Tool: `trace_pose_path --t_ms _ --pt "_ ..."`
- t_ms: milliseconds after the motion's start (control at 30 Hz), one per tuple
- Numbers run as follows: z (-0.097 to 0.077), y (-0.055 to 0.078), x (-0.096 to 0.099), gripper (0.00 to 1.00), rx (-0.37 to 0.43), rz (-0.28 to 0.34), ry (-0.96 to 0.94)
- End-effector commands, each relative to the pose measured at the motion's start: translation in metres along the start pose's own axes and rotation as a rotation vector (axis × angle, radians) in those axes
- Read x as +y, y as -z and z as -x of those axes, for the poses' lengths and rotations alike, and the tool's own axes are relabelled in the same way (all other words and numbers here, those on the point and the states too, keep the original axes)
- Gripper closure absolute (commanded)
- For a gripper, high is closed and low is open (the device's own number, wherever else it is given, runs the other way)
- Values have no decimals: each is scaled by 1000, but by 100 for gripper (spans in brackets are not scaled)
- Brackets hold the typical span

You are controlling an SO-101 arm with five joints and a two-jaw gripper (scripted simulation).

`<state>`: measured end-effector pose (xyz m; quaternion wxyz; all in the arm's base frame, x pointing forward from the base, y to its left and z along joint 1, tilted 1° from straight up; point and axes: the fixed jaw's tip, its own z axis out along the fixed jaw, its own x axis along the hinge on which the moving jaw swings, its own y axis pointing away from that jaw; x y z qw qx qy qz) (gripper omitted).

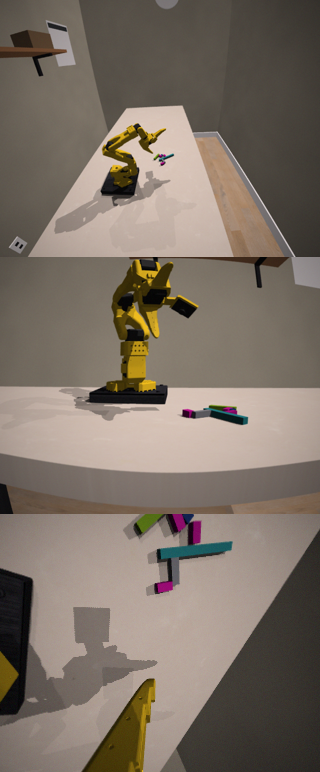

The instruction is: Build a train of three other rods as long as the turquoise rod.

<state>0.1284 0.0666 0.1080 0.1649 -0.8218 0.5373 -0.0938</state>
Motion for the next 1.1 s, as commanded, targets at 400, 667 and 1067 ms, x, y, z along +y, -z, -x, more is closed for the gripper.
trace_pose_path --t_ms 400,667,1067 --pt "50 17 19 0 -149 -6 374" --pt "53 18 21 0 -161 -5 406" --pt "54 21 21 0 -170 -19 424"
